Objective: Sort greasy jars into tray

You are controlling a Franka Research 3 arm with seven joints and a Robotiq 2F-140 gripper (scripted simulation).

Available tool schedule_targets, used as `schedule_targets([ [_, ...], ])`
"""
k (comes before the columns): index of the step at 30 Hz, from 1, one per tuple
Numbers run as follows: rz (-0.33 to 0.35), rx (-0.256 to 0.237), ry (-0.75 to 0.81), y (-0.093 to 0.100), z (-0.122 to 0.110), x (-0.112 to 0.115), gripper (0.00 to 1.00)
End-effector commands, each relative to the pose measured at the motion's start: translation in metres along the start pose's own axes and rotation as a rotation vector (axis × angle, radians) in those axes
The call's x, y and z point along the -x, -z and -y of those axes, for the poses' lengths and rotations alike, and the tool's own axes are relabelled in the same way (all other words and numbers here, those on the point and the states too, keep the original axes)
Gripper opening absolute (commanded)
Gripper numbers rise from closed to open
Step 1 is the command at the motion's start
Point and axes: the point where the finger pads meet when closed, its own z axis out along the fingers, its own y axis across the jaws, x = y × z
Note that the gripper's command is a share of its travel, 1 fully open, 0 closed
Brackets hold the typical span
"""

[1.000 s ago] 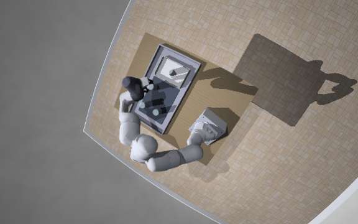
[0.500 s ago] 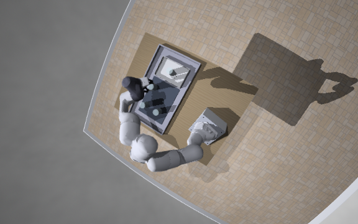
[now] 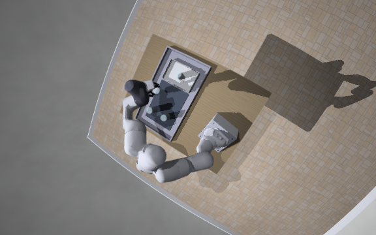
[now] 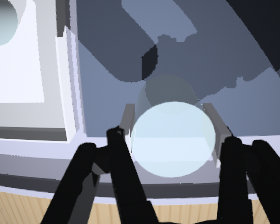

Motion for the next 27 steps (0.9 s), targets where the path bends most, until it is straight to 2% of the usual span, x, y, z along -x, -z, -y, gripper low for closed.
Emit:
schedule_targets([
  [1,-0.007,0.003,-0.004,0.008,0.001,-0.003,0.0],
  [27,-0.007,0.003,-0.004,0.072,0.001,-0.002,0.0],
])
